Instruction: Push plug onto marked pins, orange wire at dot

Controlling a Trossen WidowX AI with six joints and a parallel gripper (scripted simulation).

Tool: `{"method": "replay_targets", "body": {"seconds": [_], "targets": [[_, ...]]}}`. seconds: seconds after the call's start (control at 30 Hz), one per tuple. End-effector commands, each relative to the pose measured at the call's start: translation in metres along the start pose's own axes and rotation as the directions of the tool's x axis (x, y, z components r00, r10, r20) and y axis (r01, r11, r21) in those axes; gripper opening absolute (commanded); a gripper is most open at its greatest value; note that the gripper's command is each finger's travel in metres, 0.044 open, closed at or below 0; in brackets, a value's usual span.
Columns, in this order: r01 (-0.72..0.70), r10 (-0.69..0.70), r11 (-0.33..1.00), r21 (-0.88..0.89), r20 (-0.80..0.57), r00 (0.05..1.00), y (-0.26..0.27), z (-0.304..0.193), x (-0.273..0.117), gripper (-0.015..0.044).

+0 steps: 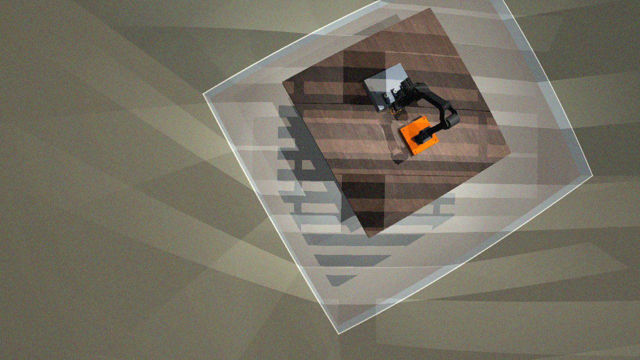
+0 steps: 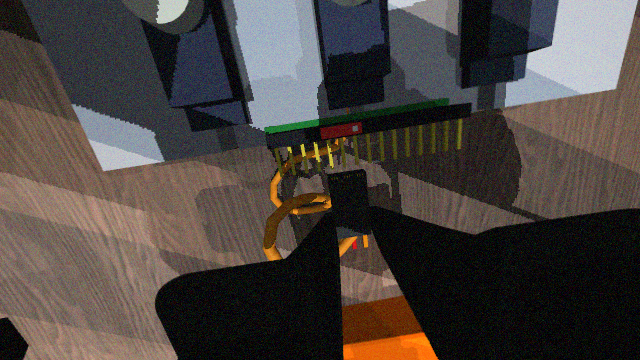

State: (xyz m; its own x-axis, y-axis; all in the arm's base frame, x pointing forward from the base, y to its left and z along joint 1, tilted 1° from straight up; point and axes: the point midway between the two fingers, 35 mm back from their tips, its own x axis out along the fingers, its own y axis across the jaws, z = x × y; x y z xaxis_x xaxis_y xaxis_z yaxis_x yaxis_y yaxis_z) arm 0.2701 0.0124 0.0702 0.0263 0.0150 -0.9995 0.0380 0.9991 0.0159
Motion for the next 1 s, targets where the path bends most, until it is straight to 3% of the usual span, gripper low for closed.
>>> {"method": "replay_targets", "body": {"seconds": [0.0, 0.97], "targets": [[-0.005, 0.005, 1.000, -0.006, 0.004, 1.000, 0.001, 0.003, -0.002, 0.0000], [-0.005, 0.005, 1.000, -0.006, 0.005, 1.000, 0.001, 0.022, -0.002, 0.0000]]}}
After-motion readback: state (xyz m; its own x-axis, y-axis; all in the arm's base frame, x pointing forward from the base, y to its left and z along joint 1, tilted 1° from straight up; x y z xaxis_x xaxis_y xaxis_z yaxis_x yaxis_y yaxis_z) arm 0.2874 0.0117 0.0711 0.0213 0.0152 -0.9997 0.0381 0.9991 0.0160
